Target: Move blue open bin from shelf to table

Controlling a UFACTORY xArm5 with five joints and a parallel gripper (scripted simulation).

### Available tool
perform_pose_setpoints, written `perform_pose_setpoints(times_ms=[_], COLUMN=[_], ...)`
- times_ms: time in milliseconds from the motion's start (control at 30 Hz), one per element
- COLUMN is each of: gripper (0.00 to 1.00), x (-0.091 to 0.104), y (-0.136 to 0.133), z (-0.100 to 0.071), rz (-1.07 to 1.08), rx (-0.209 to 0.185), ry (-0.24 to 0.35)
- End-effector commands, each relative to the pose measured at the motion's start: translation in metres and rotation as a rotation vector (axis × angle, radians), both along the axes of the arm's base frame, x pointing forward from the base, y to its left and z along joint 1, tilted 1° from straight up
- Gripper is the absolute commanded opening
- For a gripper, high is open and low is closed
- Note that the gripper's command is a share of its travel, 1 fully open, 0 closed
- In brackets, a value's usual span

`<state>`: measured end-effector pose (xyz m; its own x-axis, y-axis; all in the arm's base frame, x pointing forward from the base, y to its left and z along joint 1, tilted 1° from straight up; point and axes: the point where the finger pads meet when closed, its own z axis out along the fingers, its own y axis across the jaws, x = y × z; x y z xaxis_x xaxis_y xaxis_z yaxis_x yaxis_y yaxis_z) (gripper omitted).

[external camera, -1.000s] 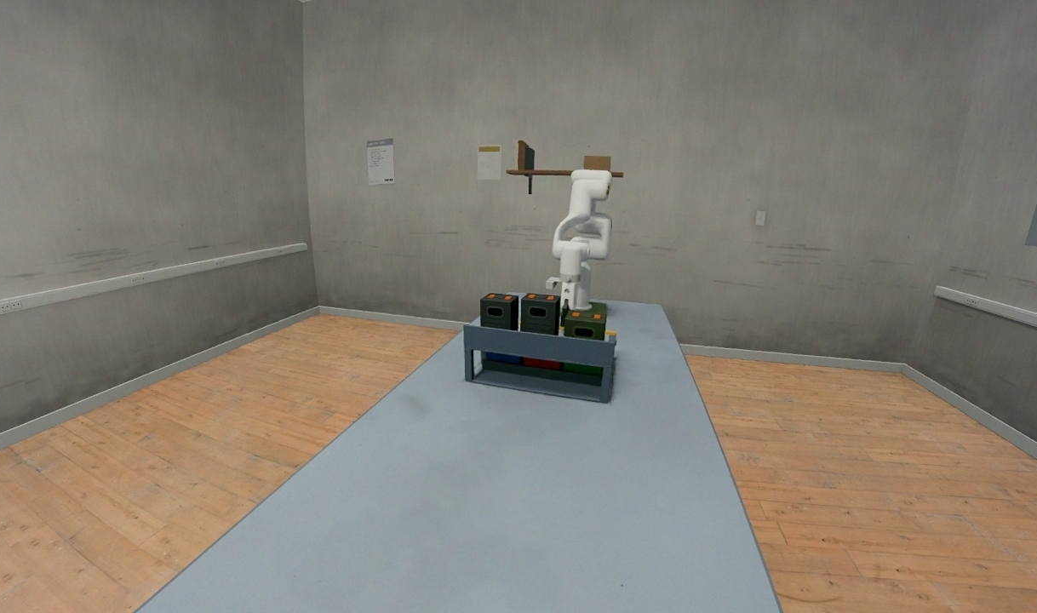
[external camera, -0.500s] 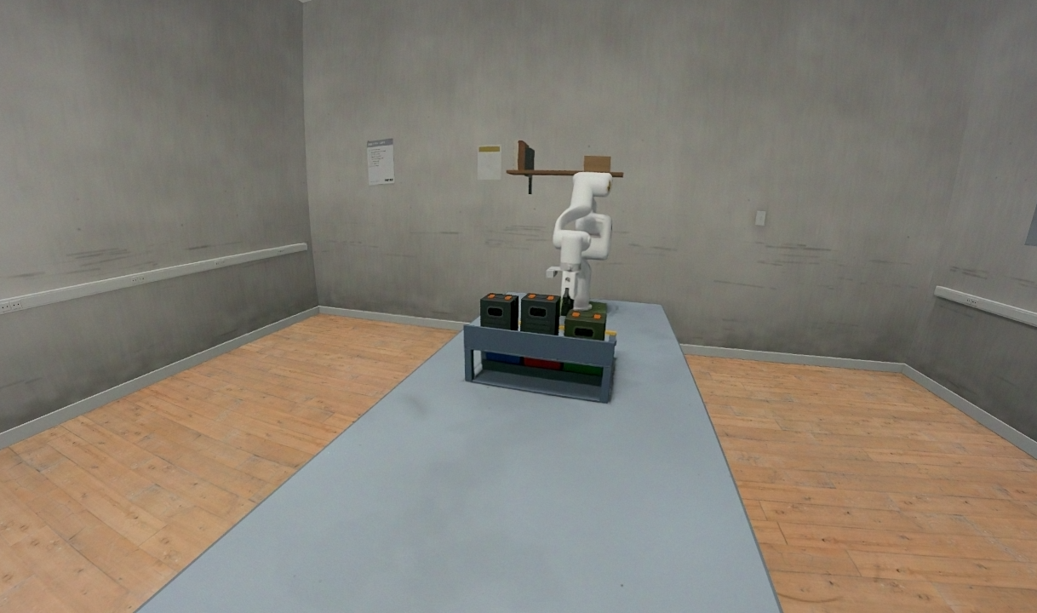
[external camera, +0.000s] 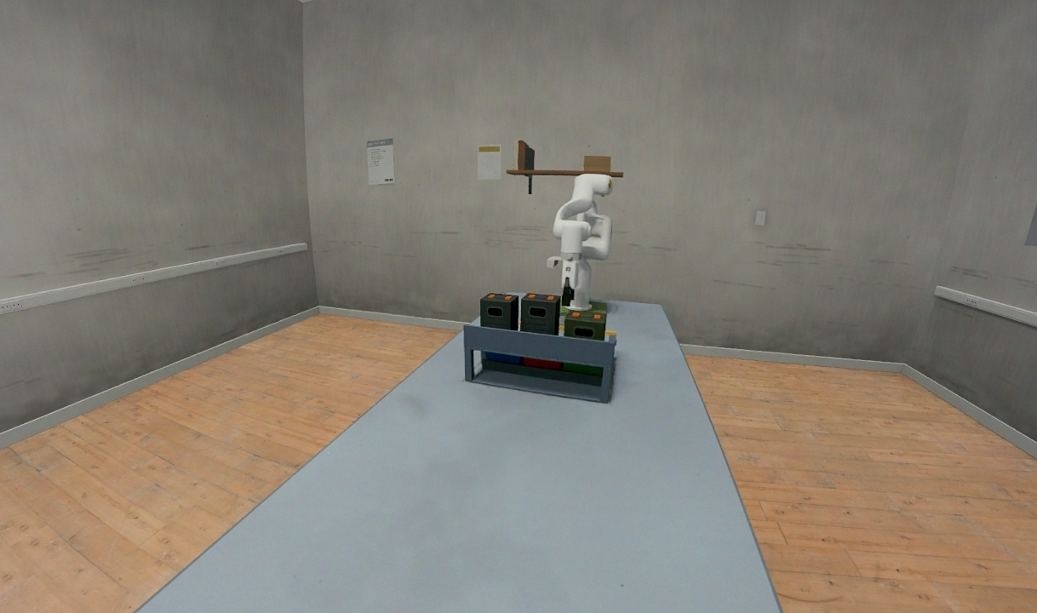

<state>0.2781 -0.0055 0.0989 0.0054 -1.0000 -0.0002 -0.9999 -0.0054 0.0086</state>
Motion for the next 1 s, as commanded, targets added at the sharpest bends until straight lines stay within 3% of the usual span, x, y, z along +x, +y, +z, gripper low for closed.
perform_pose_setpoints(times_ms=[0,133,400,967], gripper=[1.00,1.00,1.00,1.00], x=[0.001,0.001,0.001,0.041], y=[0.000,0.000,0.000,-0.020], z=[0.013,0.022,0.023,0.022], rz=[0.000,0.000,0.000,0.000], rx=[0.000,0.000,0.000,0.012], ry=[-0.004,-0.004,-0.004,-0.004])
